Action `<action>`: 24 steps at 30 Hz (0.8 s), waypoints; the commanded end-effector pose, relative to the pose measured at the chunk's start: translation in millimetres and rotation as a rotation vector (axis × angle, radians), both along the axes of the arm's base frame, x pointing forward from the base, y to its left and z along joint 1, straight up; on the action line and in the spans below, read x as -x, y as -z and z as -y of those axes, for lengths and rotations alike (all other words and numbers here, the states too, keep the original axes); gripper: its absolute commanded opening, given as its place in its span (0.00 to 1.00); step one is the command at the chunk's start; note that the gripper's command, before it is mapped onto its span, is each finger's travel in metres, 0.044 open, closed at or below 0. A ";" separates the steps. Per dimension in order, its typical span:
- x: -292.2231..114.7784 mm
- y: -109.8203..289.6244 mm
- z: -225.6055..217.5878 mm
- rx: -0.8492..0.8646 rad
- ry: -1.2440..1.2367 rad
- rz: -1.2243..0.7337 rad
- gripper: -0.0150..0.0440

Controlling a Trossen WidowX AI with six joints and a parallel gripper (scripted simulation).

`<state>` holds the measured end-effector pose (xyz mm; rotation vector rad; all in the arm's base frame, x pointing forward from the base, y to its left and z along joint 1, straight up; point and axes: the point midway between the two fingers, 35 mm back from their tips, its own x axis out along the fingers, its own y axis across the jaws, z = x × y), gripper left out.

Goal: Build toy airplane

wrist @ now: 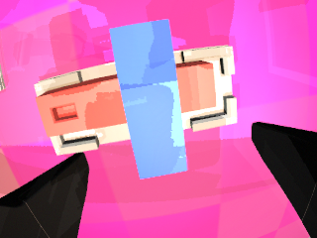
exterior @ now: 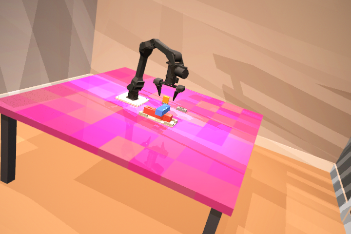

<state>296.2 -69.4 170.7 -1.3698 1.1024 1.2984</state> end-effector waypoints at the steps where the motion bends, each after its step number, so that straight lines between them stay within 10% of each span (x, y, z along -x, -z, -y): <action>1: 0.8 -9.3 -0.2 -0.004 -0.005 -0.016 1.00; 19: -1.0 -6.6 0.3 -0.054 1.468 0.004 1.00; 24: -1.1 -6.5 0.3 -0.056 1.531 0.005 1.00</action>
